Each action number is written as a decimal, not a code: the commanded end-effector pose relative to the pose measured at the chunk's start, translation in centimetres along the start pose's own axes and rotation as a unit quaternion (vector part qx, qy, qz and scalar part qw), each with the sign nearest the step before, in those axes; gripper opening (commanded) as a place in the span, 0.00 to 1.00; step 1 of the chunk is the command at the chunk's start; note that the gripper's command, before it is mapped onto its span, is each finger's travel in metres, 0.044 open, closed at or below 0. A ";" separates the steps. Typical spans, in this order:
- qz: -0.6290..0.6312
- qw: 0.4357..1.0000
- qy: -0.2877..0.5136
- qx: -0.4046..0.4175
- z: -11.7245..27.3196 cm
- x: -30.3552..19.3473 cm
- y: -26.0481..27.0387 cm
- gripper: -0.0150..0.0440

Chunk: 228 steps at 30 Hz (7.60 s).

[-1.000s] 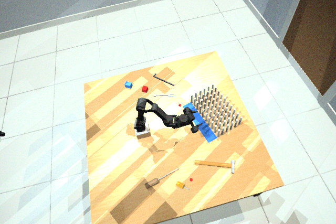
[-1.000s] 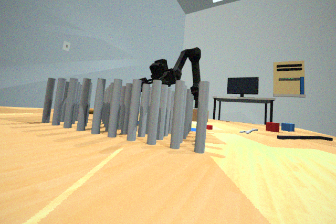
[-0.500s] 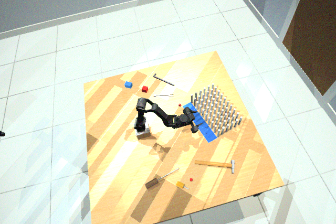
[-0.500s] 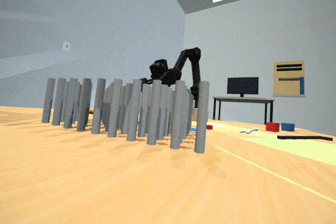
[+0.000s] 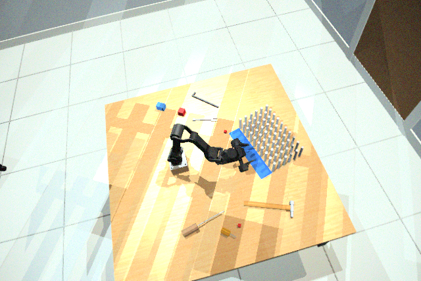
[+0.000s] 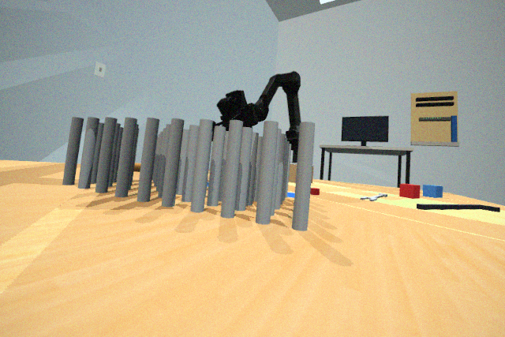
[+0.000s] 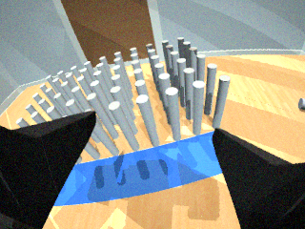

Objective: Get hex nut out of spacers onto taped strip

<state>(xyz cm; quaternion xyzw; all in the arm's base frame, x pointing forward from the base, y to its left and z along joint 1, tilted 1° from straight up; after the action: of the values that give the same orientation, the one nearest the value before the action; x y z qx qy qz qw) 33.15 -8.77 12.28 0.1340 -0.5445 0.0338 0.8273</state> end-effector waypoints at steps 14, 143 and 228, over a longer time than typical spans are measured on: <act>-0.489 0.839 0.057 -0.233 14.1 -0.6 -19.1 1.00; -0.902 0.302 -0.076 -0.300 43.2 -6.7 -22.3 0.25; -0.904 0.300 -0.064 -0.298 14.2 5.5 3.1 0.25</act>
<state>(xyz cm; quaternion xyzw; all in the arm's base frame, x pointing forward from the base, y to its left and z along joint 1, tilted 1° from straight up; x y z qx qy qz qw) 22.23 -11.19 23.02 0.2740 -0.0996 -0.9122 0.2877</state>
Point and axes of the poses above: the point midway between the two fingers, 35 mm back from their tips, its own z axis back along the fingers, its own y axis across the jaws, x = y × z, the point moved 10 cm from there along z, back along the fingers, and after that the axes turned 7 degrees about z, right-handed, at the moved point
